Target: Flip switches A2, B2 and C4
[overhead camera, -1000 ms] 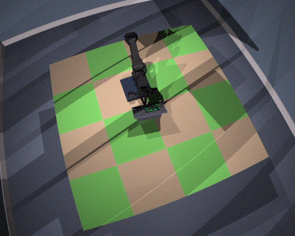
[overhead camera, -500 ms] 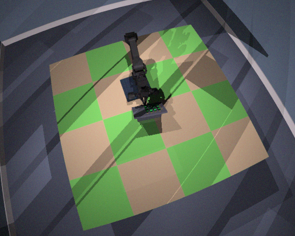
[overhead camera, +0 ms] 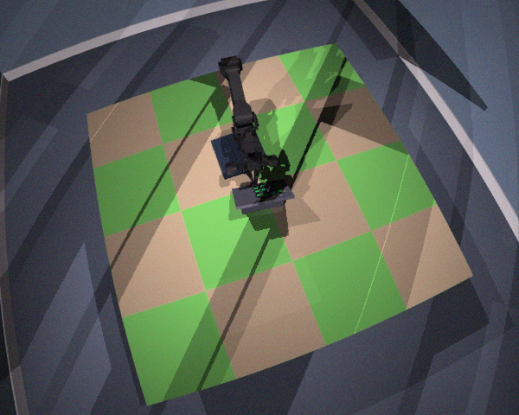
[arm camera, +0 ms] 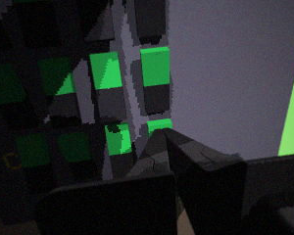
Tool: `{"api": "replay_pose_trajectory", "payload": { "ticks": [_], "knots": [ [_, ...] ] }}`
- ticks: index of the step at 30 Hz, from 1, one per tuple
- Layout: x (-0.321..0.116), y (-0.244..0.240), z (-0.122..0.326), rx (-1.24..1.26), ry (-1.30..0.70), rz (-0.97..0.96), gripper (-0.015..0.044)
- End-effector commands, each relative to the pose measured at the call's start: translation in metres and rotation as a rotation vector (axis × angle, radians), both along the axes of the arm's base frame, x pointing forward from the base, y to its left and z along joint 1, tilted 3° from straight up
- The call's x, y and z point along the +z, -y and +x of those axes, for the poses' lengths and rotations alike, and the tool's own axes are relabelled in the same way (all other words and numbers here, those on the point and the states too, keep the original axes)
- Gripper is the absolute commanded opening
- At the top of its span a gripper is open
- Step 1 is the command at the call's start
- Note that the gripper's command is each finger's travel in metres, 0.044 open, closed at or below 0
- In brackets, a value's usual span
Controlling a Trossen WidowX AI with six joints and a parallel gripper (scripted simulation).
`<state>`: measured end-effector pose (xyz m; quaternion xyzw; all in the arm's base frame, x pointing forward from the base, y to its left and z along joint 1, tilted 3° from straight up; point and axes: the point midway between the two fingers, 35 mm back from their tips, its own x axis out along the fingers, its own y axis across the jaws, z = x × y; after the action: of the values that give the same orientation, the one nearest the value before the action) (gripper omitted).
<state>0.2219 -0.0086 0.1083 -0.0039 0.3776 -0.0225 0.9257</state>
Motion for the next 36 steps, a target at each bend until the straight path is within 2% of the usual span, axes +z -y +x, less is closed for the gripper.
{"api": "replay_pose_trajectory", "payload": {
  "ticks": [1,14,22,28,36],
  "knots": [
    [-0.001,0.000,0.001,0.006,-0.001,-0.002,0.0000],
    [0.000,0.000,0.000,0.000,0.000,0.000,0.0000],
    [0.042,-0.003,-0.047,0.007,0.020,-0.003,0.0000],
    [0.043,-0.005,-0.046,0.007,0.017,-0.002,0.0000],
    [0.066,-0.037,-0.030,0.006,0.018,0.002,0.0000]
  ]
}}
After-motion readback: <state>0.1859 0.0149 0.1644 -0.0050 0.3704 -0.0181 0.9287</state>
